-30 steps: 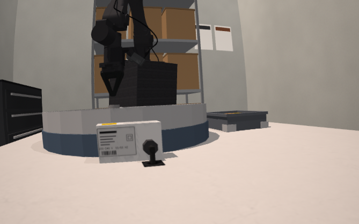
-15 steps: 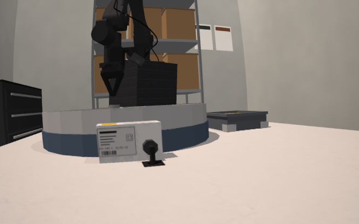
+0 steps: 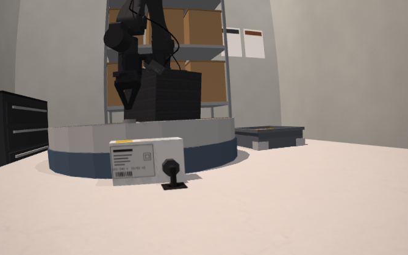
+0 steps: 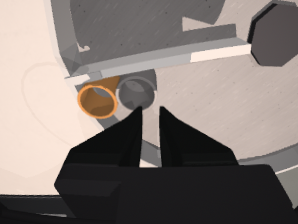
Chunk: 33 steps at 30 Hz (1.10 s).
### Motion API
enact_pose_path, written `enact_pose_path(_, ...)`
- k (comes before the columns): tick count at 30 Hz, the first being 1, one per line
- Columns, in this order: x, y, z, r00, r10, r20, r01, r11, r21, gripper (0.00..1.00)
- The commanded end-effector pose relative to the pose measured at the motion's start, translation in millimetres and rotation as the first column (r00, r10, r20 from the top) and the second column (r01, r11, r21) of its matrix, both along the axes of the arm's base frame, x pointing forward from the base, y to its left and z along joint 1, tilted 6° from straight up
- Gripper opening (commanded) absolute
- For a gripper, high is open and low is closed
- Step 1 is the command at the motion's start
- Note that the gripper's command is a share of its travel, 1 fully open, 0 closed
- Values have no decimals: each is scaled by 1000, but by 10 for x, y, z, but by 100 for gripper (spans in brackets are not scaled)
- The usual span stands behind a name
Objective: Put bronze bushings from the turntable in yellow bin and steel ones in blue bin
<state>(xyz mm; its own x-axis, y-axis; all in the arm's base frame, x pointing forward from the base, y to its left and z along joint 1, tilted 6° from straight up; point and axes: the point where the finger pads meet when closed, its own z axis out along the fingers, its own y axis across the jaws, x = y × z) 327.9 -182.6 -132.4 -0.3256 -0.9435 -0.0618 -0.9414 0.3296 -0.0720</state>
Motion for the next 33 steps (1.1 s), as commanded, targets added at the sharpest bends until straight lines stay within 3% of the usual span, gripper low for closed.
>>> enact_pose_path(1,38,-64,12,1000,-8,9,8,1000,10,14)
enact_pose_path(33,7,-34,-2,1000,-4,-1,4,1000,16,14)
